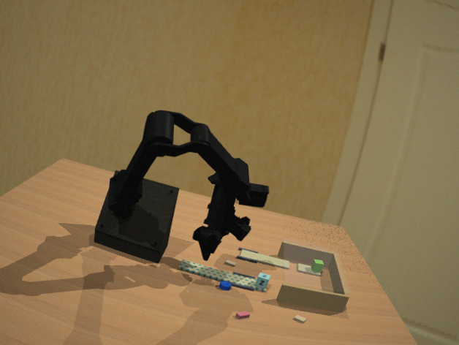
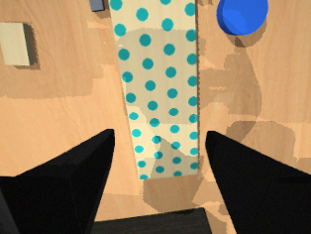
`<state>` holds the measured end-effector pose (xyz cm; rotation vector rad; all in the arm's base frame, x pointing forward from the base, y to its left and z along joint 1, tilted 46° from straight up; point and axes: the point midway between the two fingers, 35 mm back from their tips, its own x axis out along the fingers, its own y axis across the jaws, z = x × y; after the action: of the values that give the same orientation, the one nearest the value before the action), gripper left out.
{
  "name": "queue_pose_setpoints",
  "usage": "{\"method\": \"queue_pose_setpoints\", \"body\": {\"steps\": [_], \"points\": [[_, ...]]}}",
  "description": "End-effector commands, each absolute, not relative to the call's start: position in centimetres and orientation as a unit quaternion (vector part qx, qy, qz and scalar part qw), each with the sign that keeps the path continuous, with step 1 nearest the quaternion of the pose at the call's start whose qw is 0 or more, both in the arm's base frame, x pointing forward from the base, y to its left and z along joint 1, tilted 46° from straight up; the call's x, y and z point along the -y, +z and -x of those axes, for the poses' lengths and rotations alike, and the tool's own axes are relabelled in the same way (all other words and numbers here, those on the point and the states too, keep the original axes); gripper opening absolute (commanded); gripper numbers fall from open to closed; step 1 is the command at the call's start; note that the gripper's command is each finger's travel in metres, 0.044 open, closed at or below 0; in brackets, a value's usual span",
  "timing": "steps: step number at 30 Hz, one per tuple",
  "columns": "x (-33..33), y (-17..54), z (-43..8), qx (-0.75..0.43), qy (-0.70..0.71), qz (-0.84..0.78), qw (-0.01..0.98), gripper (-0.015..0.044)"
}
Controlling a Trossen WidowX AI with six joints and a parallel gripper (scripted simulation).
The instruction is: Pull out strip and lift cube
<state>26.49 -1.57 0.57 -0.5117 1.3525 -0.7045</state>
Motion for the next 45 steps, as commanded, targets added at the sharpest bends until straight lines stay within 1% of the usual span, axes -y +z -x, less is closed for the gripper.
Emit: {"method": "queue_pose_setpoints", "body": {"steps": [1,4,40,45], "points": [[1.4,0.8,-28.0,-0.604,-0.319,0.228,0.694,0.0368],[1.2,0.9,-29.1,-0.604,-0.319,0.228,0.694,0.044],[0.1,3.4,-42.0,-0.601,-0.32,0.227,0.696,0.044],[0.5,3.0,-42.1,-0.601,-0.32,0.227,0.696,0.0309]]}}
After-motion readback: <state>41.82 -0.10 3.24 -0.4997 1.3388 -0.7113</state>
